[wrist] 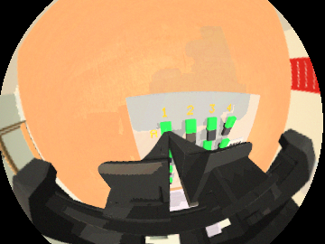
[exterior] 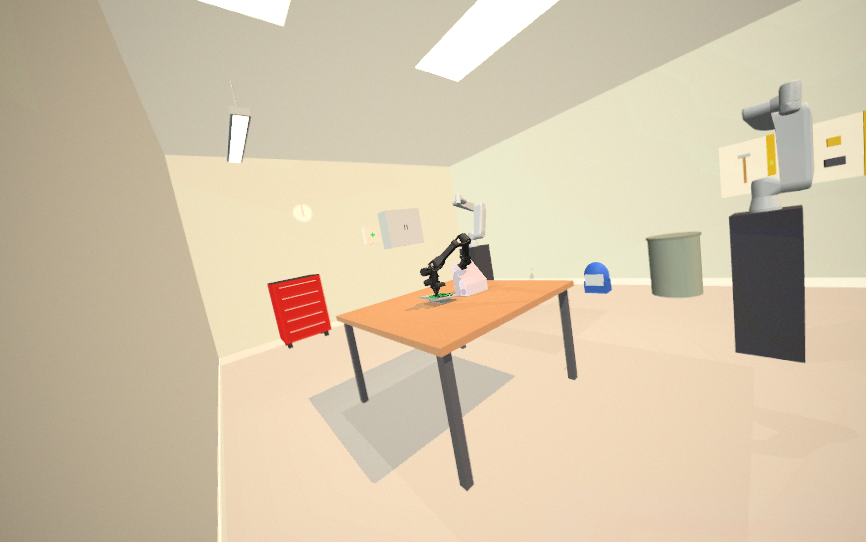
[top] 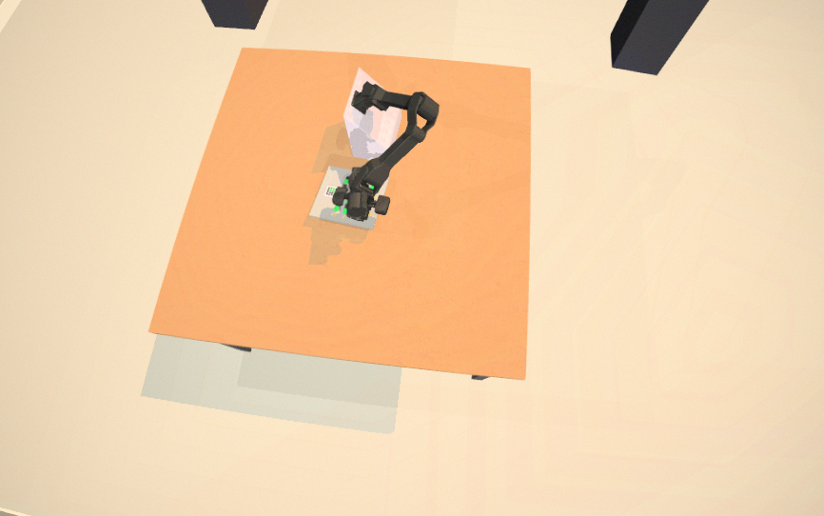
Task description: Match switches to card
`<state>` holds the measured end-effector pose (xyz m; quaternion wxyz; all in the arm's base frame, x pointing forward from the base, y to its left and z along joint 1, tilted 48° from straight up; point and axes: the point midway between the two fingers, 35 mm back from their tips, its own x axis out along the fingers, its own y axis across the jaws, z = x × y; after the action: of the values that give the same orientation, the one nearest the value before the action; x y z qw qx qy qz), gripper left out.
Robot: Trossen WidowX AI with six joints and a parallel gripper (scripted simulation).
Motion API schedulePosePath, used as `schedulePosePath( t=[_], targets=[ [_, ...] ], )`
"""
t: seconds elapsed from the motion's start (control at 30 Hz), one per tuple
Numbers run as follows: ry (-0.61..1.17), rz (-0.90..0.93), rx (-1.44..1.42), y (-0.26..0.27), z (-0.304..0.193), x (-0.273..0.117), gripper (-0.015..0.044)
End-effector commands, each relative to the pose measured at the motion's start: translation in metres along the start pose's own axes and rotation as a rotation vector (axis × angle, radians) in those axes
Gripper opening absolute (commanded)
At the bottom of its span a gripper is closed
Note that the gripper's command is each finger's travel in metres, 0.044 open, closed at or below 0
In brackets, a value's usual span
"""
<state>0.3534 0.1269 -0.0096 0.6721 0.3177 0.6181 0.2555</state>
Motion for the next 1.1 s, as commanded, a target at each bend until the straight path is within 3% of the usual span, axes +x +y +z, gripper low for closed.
schedulePosePath(
  t=[0.0,0.17,0.4,0.6,0.73,1.07],
  targets=[
    [-0.033,-0.003,-0.001,-0.001,0.002,-0.044,0.0000],
    [-0.040,-0.005,0.000,-0.004,0.001,-0.058,0.0000],
    [-0.040,-0.009,-0.001,-0.100,0.001,-0.059,0.0000],
    [-0.040,-0.008,-0.001,-0.103,0.000,-0.059,0.0000],
    [-0.016,-0.006,-0.001,-0.103,0.002,-0.027,0.0000],
    [-0.014,-0.006,-0.001,-0.102,0.003,-0.013,0.0000]
  ],
)
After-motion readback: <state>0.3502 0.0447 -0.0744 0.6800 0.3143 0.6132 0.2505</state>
